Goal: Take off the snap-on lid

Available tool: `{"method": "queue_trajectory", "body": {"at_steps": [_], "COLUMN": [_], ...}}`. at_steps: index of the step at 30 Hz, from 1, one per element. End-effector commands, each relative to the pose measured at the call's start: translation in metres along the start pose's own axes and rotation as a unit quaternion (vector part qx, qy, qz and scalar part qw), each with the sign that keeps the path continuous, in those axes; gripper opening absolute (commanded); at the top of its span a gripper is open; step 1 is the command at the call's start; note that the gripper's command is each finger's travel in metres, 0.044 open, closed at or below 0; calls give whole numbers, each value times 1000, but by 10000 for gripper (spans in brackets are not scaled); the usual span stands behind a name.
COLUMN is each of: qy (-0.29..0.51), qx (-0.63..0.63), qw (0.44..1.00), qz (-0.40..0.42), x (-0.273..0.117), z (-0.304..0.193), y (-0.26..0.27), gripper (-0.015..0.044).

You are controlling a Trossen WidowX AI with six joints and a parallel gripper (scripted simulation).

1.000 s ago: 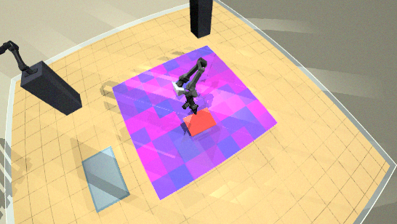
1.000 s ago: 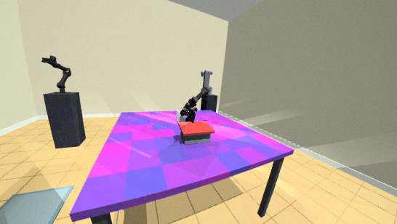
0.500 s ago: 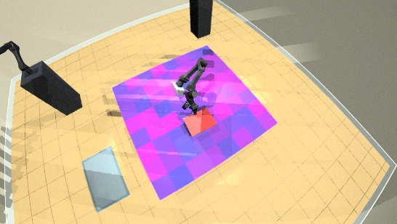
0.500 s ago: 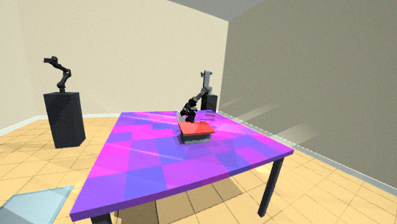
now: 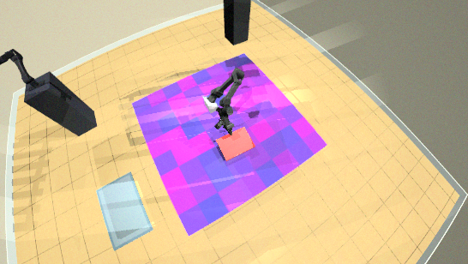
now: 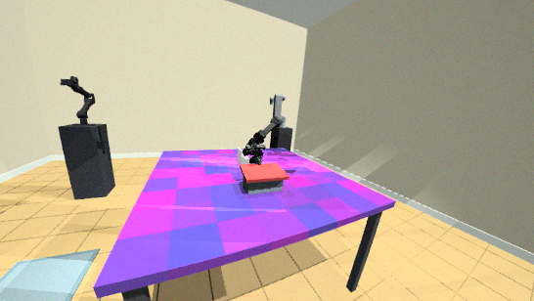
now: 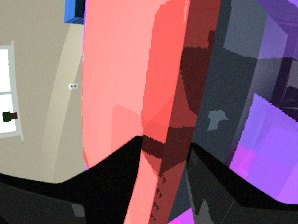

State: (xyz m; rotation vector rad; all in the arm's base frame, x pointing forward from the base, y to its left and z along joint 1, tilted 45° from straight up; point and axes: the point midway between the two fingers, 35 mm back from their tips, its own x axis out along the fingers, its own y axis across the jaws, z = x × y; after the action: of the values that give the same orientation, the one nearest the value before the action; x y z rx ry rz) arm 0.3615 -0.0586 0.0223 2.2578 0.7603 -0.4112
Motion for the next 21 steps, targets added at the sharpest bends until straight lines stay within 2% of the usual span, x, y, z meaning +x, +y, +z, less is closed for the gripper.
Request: {"method": "queue_trajectory", "body": {"at_steps": [1,21], "qy": [0,-1], "qx": [2,2], "qw": [1000,1000], "qz": [1,1], "x": [-1,-15], "z": [0,0], "y": [1,24], "gripper": [0,0]}}
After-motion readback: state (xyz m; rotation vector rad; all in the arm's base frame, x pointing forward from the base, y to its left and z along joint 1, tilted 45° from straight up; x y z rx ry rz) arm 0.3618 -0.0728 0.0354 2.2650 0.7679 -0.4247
